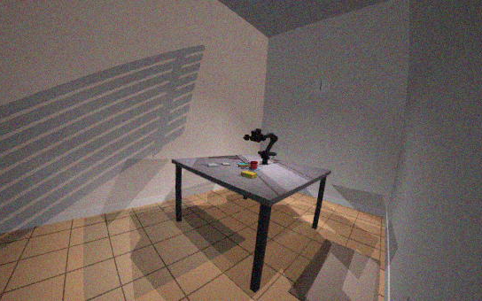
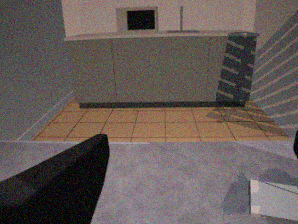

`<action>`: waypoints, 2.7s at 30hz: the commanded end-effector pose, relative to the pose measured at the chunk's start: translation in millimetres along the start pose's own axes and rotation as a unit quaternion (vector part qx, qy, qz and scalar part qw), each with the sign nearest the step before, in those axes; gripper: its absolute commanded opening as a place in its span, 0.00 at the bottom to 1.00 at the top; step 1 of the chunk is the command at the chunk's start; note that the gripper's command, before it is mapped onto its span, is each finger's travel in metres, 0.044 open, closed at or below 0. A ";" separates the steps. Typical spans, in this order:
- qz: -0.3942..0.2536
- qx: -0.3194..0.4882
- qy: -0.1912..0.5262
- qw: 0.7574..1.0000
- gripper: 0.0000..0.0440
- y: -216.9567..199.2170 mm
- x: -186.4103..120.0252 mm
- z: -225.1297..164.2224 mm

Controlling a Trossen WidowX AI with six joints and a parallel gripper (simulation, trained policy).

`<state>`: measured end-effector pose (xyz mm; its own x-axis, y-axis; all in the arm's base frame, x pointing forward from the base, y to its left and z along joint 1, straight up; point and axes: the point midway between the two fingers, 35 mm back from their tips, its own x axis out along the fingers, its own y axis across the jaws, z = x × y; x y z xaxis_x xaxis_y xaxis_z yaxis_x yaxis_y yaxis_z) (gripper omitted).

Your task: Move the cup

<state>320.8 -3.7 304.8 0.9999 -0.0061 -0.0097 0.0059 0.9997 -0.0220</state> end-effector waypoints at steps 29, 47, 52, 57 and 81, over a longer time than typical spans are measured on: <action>0.034 0.073 0.099 0.992 0.25 30.5 27.1 15.3; 0.042 0.159 0.205 0.965 0.25 57.0 43.5 12.7; 0.039 0.185 0.237 0.953 0.26 64.5 46.5 11.1; 0.033 0.210 0.268 0.940 0.27 71.8 48.7 9.0; -0.039 0.310 0.420 0.852 0.29 100.7 50.7 -14.7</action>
<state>372.5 92.4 292.0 0.6710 0.1719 -0.7213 0.3001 0.8266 0.4761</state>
